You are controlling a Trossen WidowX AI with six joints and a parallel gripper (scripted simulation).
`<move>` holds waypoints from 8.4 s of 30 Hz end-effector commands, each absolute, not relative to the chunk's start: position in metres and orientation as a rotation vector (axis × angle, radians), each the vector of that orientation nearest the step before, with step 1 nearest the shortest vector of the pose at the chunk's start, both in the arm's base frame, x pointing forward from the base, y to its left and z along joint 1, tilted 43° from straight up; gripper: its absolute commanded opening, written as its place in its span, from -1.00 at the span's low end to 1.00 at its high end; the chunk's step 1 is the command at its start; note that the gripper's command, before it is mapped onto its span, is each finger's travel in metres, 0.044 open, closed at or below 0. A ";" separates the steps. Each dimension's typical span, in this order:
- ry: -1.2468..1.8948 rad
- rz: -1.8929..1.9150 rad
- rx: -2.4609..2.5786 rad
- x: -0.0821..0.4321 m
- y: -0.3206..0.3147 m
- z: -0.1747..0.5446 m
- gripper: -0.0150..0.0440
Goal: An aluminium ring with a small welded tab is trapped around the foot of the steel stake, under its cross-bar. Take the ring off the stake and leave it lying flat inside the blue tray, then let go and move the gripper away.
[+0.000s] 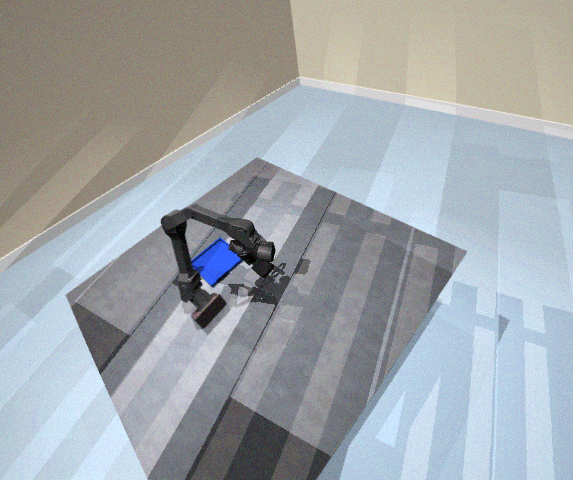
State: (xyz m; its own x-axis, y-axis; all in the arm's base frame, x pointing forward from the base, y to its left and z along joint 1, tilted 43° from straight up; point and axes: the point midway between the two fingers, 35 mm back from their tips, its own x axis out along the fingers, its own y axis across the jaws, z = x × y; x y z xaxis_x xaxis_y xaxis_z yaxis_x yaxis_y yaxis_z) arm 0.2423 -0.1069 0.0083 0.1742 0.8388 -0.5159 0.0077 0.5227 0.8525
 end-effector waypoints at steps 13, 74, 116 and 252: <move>1.264 0.702 0.840 0.243 -0.118 0.005 -0.49; 1.264 0.701 0.837 0.244 -0.145 -0.019 -0.49; 1.265 0.698 0.833 0.250 -0.180 -0.049 -0.49; 0.310 0.986 -0.449 0.289 -0.151 0.046 -0.49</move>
State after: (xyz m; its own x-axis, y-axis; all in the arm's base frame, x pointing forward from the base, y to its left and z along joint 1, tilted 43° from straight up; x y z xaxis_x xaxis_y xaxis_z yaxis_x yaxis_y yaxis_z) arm 0.2914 -0.1514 0.0400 0.4969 0.7383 -0.4560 -0.8602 0.4887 -0.1461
